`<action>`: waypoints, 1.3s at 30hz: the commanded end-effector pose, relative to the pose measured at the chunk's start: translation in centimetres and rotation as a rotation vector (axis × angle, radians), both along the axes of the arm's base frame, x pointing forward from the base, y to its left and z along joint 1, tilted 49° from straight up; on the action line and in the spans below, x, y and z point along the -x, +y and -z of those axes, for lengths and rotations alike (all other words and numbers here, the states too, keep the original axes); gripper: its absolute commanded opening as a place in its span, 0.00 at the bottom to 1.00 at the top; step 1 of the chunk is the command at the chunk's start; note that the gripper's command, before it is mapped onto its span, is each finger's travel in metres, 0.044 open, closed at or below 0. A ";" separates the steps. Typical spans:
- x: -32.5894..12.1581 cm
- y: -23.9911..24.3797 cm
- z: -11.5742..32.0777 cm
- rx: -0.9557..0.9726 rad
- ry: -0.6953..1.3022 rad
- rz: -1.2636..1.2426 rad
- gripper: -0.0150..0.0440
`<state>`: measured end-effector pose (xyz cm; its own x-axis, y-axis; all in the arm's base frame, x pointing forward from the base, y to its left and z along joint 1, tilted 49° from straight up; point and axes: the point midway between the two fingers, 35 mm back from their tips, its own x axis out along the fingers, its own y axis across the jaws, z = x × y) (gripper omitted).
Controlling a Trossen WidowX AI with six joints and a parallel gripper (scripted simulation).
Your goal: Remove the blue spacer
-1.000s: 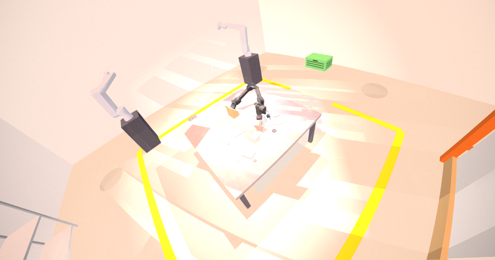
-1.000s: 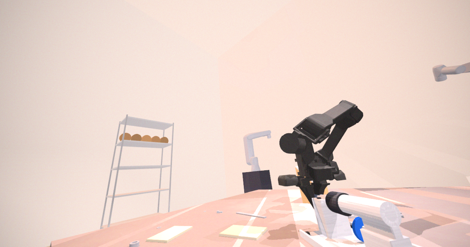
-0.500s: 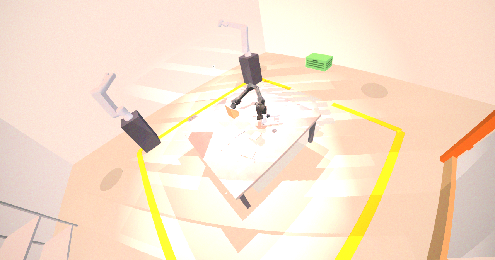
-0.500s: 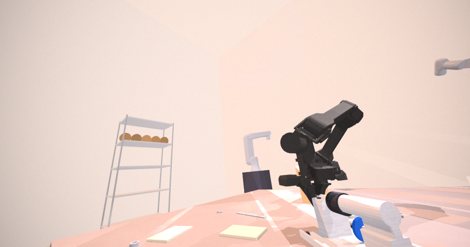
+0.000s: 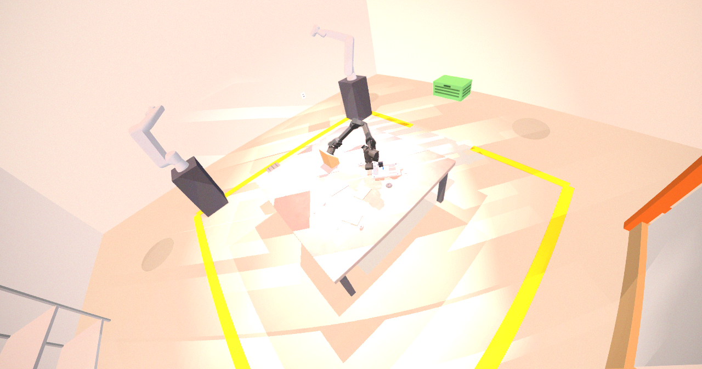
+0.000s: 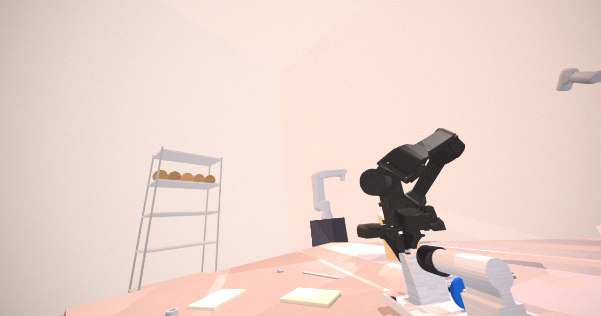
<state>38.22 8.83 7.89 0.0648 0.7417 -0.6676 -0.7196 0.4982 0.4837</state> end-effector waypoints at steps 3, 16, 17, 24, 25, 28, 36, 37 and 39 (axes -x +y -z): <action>-0.3 0.2 -0.3 -0.010 -0.005 0.001 0.25; -0.5 0.3 -0.5 -0.010 -0.005 0.001 0.25; -0.5 0.4 -0.5 -0.010 -0.005 0.001 0.25; -0.5 0.4 -0.5 -0.010 -0.005 0.001 0.25; -0.5 0.4 -0.5 -0.010 -0.005 0.001 0.25; -0.5 0.4 -0.5 -0.010 -0.005 0.001 0.25; -0.3 0.2 -0.3 0.000 0.000 0.000 0.57; -0.3 0.2 -0.3 0.000 0.000 0.000 0.61; -0.3 0.2 -0.3 0.000 0.000 0.000 0.70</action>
<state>38.55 9.04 8.17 0.0644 0.7420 -0.6674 -0.7198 0.4978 0.4839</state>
